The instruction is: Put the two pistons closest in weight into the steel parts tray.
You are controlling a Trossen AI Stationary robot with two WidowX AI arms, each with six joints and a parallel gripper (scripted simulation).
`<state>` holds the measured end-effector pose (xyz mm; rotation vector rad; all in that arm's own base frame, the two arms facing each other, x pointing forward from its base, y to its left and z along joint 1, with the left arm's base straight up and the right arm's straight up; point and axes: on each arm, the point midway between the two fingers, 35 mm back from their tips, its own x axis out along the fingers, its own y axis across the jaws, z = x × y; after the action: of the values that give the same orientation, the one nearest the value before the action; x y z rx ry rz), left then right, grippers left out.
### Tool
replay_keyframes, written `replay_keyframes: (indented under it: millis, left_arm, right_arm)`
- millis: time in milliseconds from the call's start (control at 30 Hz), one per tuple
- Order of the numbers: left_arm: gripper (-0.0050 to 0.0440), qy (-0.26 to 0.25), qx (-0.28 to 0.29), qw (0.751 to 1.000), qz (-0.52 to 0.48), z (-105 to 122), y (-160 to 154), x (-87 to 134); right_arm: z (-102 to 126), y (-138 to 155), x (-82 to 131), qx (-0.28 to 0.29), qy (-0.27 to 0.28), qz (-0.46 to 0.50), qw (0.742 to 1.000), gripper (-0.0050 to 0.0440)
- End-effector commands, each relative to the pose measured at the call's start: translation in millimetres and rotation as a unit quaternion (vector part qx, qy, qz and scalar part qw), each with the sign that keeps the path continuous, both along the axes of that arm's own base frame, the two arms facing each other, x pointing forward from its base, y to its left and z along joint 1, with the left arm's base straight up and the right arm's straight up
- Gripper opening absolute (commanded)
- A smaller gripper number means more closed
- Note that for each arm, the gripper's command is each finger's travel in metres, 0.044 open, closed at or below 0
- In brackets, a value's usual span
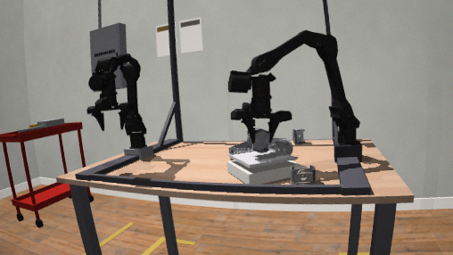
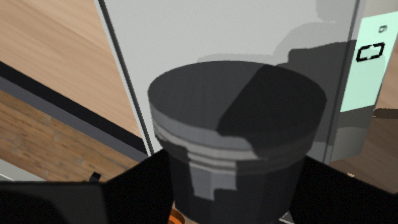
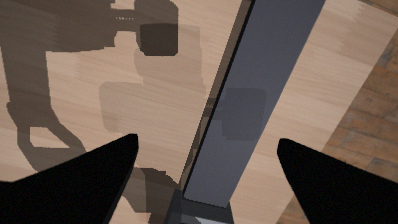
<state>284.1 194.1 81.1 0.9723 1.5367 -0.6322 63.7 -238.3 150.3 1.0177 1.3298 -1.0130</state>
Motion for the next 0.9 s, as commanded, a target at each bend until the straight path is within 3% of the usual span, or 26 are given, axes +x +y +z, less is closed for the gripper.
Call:
replay_keyframes:
  millis: [0, 867]
  left_arm:
    - [0.0158, -0.012, 0.006, 1.000, 0.001, 0.7, 5.0, 2.8]
    - [0.0158, -0.018, 0.010, 1.000, 0.001, -5.4, 7.2, 5.0]
  right_arm:
    - [8.3, -4.8, 1.1, -0.015, -0.005, -0.001, 1.000, 0.0400]
    - [8.3, -4.8, 1.1, -0.015, -0.005, -0.001, 1.000, 0.0400]
